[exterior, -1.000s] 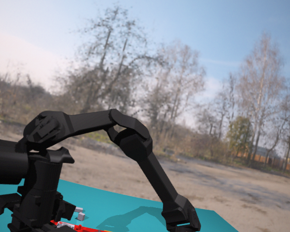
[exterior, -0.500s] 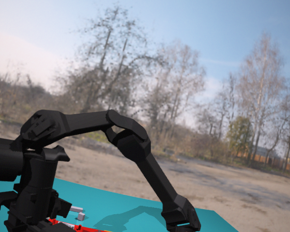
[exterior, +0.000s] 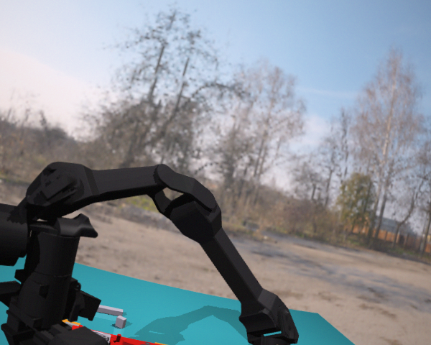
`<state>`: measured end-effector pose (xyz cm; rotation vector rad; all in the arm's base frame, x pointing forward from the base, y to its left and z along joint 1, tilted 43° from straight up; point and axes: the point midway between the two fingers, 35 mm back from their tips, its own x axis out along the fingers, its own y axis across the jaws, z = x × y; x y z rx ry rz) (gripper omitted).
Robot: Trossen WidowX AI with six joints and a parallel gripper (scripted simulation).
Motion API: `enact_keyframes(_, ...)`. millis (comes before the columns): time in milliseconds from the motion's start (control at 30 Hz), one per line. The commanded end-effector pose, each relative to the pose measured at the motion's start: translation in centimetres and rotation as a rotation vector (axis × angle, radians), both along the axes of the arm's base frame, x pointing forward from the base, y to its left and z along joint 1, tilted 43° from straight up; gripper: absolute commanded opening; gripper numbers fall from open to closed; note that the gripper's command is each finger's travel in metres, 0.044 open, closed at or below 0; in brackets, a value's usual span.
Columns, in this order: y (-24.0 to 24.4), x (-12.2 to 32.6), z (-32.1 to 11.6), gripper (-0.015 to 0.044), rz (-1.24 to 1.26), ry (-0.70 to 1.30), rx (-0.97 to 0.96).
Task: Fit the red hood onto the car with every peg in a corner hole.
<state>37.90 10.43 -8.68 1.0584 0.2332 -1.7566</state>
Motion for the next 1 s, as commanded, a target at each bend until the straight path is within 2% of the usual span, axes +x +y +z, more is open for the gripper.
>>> enact_keyframes(0, -0.1, 0.3, 0.1, 0.0, 0.004, 0.0, -0.003)
enact_keyframes(300, 0.2, 0.8, 0.8, 0.0, 0.009, 0.001, -0.002)
enact_keyframes(600, 5.0, 1.0, 6.0, 0.0, 0.049, 0.009, 0.006)
enact_keyframes(967, 4.8, 1.2, 5.7, 0.0, 0.055, 0.0, 0.008)
